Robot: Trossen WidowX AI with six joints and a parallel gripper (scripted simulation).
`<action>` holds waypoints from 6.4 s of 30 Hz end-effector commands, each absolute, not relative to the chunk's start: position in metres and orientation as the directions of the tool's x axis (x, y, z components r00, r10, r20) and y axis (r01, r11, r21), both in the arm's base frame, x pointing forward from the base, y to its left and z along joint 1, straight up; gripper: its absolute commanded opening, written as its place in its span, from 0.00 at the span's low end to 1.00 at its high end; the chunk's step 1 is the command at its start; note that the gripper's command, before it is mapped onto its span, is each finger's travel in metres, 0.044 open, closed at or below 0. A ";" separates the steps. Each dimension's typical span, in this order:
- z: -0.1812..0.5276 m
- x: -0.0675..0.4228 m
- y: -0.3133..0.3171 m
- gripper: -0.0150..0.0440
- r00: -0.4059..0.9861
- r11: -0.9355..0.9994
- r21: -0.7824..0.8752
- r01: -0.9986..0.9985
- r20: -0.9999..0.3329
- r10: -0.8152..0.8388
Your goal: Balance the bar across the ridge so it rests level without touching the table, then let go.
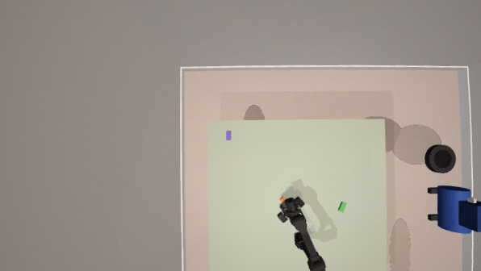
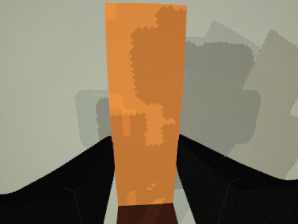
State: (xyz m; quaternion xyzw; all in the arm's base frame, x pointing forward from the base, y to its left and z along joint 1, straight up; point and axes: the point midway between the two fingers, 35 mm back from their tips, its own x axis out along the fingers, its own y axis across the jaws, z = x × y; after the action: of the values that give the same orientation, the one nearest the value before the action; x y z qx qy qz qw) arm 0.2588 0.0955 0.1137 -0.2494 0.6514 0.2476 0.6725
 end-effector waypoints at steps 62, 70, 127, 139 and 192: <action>0.114 0.259 0.095 0.25 0.028 0.753 -0.013 -0.658 -1.000 0.008; 0.114 0.259 0.095 0.25 0.028 0.753 -0.013 -0.658 -1.000 0.008; 0.114 0.259 0.095 0.57 0.028 0.753 -0.013 -0.658 -1.000 0.008; 0.114 0.259 0.095 0.66 0.028 0.753 -0.013 -0.658 -1.000 0.008; 0.214 0.256 0.094 1.00 0.028 0.753 -0.012 -0.658 -1.000 0.008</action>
State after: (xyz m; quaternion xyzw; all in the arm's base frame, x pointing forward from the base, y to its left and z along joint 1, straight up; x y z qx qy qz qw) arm 0.2561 0.0945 0.2136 -0.2495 0.6514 0.2475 0.6725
